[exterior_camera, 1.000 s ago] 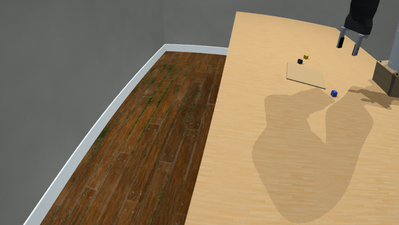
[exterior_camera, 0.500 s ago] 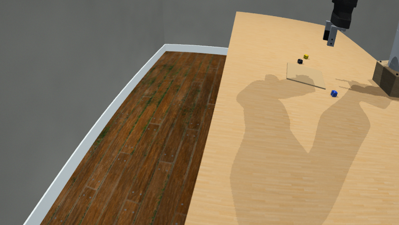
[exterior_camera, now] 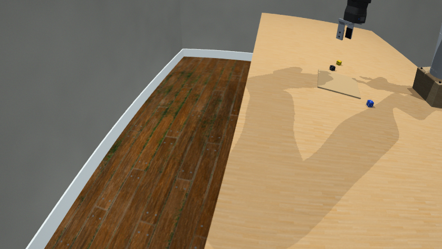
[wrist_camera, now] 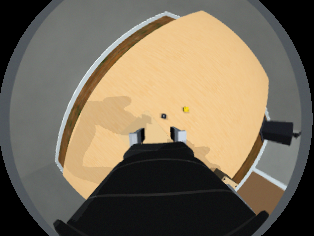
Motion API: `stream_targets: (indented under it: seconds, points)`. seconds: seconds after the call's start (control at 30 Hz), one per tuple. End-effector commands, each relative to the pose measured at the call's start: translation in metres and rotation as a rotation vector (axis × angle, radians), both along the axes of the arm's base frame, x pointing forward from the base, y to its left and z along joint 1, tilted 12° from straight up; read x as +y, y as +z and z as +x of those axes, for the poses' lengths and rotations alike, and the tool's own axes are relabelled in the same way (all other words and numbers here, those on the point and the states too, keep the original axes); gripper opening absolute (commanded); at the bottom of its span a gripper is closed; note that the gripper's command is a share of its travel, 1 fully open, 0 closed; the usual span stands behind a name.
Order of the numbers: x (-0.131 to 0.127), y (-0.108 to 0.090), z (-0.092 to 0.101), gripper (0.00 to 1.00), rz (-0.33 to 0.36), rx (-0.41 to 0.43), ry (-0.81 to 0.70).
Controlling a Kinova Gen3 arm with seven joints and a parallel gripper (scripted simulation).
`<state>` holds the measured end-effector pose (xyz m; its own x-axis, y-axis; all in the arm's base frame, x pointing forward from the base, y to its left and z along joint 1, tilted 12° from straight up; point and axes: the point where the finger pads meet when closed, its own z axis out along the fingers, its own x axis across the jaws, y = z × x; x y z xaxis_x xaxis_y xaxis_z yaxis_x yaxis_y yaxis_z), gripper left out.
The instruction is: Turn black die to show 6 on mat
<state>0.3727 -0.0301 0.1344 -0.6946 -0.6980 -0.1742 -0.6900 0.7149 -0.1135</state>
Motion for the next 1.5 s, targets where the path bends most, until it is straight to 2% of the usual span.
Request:
stream_targets:
  seconds: [0.0,0.2,0.83,1.17,1.47]
  points:
    - [-0.024,-0.002,0.0,1.0,-0.003,0.005,-0.085]
    - [-0.038,-0.002,0.005,1.0,0.022,-0.004,-0.185]
    - [-0.038,-0.002,0.006,1.0,0.021,-0.004,-0.182]
    - [-0.039,-0.005,0.006,1.0,0.008,-0.002,-0.128]
    - [-0.042,-0.013,0.008,1.0,-0.027,0.002,0.029]
